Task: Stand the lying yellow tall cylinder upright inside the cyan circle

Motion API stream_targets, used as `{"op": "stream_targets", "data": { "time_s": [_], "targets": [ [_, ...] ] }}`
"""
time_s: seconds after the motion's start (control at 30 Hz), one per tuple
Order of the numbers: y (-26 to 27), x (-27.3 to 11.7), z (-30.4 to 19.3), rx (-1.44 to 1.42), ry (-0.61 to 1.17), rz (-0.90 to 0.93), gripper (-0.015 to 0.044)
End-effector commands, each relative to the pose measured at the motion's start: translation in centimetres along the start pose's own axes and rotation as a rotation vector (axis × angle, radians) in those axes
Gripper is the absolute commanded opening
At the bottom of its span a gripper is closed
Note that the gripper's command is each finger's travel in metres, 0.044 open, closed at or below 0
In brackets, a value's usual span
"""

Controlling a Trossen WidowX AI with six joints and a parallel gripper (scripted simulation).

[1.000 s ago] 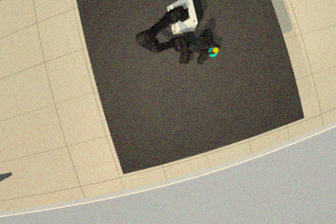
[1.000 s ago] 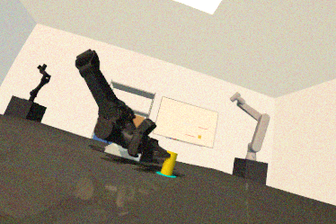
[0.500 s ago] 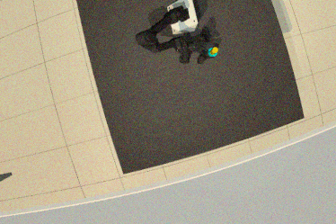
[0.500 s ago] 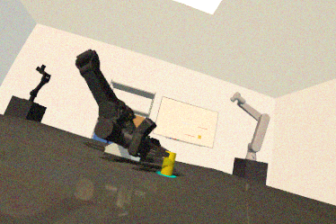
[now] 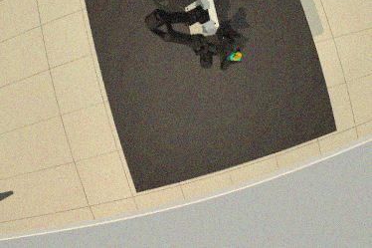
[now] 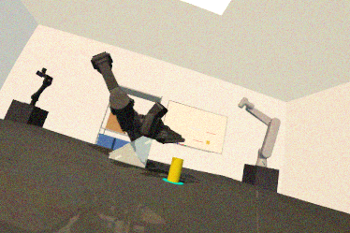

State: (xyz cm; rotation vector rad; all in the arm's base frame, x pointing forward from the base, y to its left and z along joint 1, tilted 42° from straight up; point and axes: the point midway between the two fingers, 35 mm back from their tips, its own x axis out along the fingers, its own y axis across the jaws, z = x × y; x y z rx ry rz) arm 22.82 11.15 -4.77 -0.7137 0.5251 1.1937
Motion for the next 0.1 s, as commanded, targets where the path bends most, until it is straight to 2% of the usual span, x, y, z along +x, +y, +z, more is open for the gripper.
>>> {"op": "stream_targets", "data": {
  "time_s": [0.0,0.07],
  "targets": [
    [0.24,-0.31,1.67,0.000,-0.007,-0.004,0.0400],
    [0.37,-0.41,2.30,0.001,-0.010,-0.005,0.0400]
  ]
}}
